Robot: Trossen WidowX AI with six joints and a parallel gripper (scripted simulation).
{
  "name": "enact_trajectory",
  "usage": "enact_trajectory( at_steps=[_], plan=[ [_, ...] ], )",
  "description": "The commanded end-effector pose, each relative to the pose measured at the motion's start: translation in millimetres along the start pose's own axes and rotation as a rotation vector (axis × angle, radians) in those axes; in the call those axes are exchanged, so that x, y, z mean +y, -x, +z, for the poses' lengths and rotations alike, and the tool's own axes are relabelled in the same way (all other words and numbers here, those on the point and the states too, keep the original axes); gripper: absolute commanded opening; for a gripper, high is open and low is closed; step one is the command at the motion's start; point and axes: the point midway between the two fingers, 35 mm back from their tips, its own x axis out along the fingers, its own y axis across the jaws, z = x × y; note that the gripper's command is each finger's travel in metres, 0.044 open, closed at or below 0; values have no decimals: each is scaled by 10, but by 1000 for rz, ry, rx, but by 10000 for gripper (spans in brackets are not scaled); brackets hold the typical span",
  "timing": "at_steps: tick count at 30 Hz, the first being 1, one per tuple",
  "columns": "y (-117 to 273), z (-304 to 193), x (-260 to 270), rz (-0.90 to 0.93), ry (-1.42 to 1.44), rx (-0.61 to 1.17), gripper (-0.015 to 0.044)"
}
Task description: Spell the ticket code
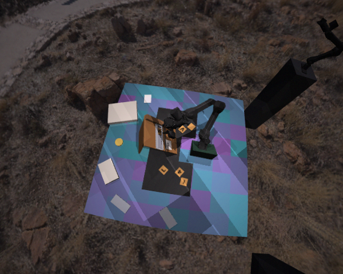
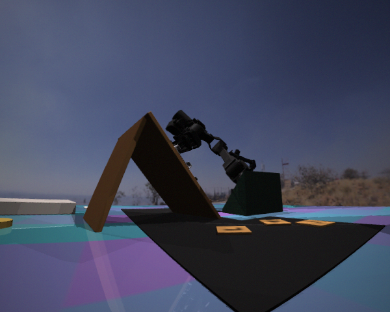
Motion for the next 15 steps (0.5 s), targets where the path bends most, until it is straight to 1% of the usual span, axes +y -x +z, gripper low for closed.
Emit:
enact_trajectory(
  at_steps=[1, 12, 15],
  plan=[
    [30, -4, -14, -3, -5, 2, 295],
    [8, -1, -2, 0, 0, 0, 6],
    [8, -1, -2, 0, 0, 0, 0]
  ],
)
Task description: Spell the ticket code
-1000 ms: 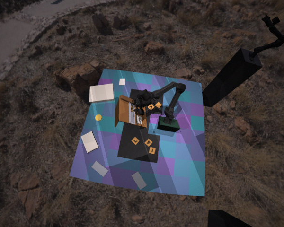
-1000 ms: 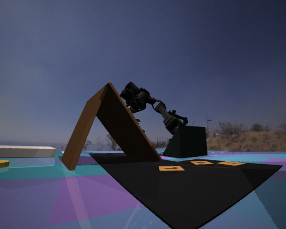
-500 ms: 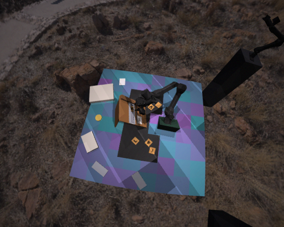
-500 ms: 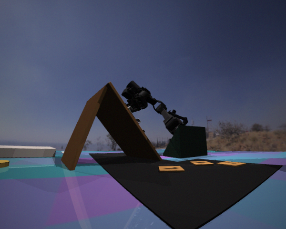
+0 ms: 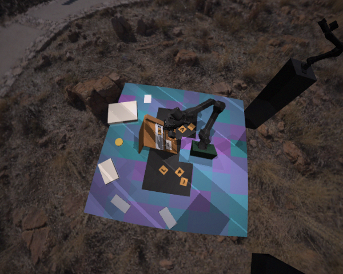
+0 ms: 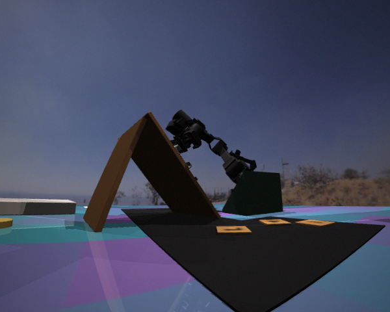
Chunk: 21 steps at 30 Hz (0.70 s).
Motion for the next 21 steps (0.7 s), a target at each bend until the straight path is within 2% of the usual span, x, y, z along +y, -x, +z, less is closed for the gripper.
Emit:
enact_trajectory(
  at_steps=[1, 7, 14, 21],
  plan=[
    [-2, 1, 0, 0, 0, 0, 0],
    [-17, 14, 17, 10, -3, 25, 0],
    [-134, 118, 190, 71, -22, 307, 0],
    [-181, 181, 316, 35, -19, 598, 0]
  ],
)
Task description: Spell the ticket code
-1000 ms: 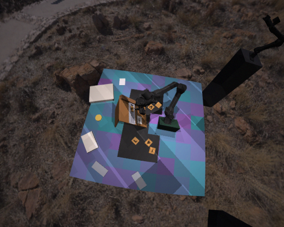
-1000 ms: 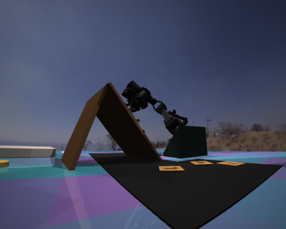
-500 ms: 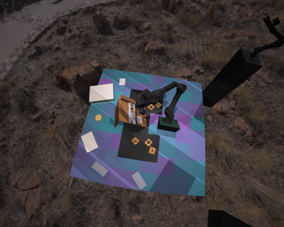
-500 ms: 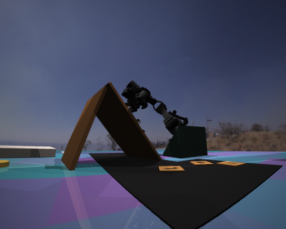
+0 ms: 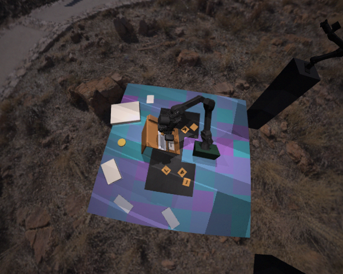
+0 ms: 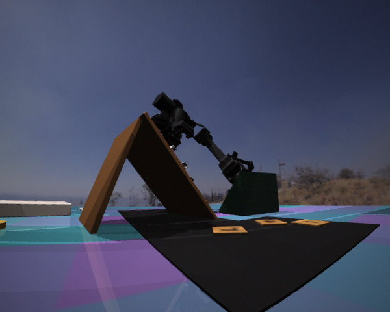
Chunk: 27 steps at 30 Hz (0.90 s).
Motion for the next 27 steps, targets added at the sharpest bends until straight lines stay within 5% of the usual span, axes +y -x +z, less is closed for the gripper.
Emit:
enact_trajectory(
  at_steps=[1, 27],
  plan=[
    [-5, 39, 64, -47, -13, 177, 0],
    [-89, 88, 88, -69, -15, 232, 0]
  ],
)
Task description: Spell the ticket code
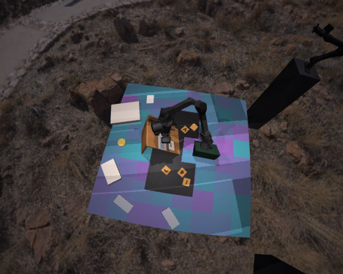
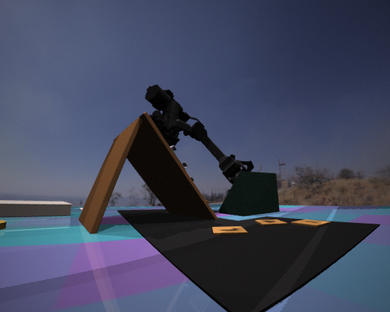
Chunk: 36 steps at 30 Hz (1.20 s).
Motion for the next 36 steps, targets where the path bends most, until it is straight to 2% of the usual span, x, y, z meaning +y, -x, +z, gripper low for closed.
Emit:
enact_trajectory(
  at_steps=[1, 36],
  plan=[
    [-20, 18, -11, -2, 2, -1, 0],
    [-148, 134, -28, -3, 1, -1, 0]
  ],
)
